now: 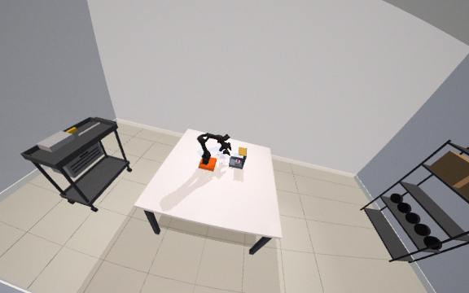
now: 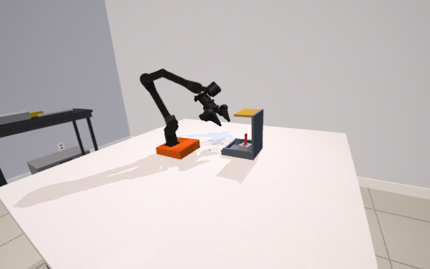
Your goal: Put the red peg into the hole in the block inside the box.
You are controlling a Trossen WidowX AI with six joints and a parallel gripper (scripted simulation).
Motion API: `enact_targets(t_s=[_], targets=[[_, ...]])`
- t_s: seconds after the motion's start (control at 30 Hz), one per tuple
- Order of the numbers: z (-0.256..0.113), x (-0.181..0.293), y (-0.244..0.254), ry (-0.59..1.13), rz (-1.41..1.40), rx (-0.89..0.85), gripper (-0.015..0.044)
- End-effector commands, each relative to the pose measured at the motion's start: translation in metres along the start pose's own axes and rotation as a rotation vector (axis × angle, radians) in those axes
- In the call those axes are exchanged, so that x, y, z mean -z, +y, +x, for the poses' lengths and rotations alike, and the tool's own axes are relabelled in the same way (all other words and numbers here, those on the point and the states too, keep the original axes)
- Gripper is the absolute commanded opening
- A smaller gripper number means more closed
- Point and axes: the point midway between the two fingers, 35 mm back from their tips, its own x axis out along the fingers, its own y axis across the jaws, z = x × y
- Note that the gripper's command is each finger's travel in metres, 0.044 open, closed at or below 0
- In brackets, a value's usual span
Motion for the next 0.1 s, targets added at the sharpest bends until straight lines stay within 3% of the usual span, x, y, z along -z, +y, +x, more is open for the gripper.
enact_targets(t_s=[0.0,0.07], targets=[[-0.0002,0.0001,0.0005,0.001,0.004,-0.003,0.0440],[-0.0002,0.0001,0.0005,0.001,0.004,-0.003,0.0440]])
